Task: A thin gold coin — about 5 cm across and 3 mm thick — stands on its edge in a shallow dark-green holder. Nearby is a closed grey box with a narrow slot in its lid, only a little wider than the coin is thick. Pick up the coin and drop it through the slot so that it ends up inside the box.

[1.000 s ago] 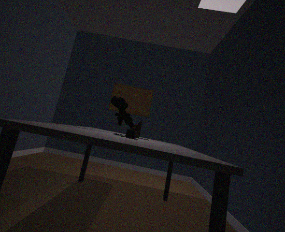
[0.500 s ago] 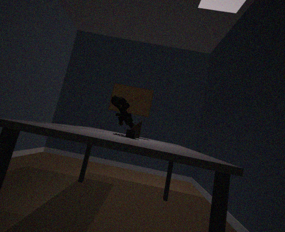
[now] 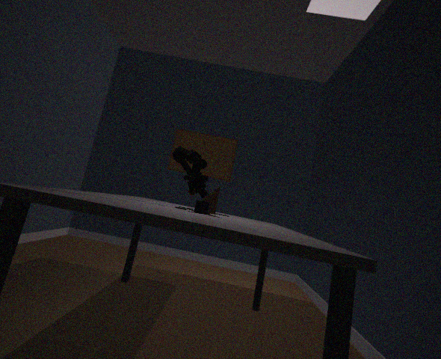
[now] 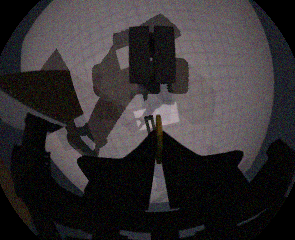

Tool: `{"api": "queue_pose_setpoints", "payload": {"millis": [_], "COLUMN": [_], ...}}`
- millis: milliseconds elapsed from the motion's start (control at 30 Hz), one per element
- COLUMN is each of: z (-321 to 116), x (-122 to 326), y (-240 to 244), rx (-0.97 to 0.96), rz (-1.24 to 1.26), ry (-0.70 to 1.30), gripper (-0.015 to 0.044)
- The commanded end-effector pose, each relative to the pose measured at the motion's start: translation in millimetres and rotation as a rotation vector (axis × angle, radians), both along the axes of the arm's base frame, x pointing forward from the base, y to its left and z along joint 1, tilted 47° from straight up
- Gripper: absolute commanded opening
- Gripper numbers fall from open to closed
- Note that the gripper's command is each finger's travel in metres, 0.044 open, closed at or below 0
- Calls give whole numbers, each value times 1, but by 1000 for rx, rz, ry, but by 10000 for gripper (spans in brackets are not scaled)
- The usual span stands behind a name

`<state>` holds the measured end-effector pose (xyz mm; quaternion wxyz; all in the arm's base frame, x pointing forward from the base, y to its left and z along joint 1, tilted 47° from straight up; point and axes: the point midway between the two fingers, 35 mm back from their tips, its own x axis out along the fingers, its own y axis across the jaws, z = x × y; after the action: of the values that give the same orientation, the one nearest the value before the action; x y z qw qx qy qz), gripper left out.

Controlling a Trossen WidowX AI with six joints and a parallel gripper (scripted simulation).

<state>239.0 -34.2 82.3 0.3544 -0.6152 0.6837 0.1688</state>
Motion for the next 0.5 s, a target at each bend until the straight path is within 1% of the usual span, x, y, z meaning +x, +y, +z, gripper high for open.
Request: {"api": "queue_pose_setpoints", "payload": {"millis": [0, 467], "z": [-7, -32], "x": [6, 17], "y": [9, 32], "rx": [8, 7], "rz": [-3, -5], "ry": [-7, -7], "gripper": [0, 0]}}
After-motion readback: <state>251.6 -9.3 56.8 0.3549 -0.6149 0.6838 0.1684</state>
